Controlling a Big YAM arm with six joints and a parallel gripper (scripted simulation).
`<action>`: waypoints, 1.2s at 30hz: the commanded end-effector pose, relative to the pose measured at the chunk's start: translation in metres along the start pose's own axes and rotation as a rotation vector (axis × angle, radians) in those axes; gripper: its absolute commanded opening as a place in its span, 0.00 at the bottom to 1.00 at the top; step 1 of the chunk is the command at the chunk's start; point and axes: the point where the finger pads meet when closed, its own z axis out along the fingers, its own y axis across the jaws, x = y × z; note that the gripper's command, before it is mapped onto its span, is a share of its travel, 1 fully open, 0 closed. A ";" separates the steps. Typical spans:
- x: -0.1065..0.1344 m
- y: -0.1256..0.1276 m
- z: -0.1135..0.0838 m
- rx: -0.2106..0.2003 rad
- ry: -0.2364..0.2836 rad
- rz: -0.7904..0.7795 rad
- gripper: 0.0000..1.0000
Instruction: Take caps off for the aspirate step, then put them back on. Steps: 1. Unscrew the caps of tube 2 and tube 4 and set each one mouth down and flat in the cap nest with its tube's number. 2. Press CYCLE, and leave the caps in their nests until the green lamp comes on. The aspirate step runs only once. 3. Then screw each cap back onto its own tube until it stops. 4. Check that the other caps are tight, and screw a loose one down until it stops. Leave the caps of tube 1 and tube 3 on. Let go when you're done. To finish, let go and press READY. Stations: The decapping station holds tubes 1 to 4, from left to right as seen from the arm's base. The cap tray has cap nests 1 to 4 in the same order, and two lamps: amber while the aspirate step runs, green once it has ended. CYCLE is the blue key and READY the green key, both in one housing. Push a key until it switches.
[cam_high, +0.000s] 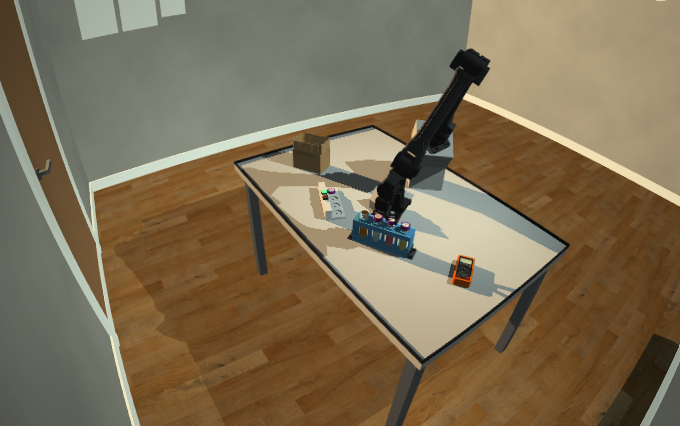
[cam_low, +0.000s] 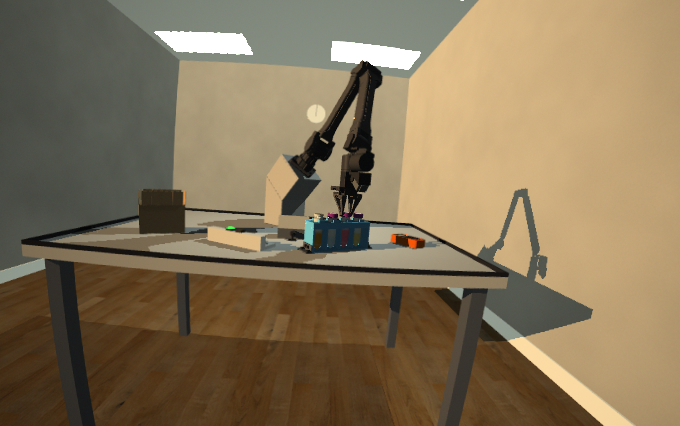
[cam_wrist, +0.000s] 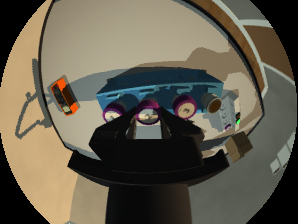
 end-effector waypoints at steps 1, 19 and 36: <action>-0.012 0.005 0.000 -0.006 -0.020 0.178 0.00; -0.009 0.002 -0.003 -0.002 -0.018 0.329 0.49; -0.013 0.007 -0.004 -0.007 -0.025 -0.091 0.49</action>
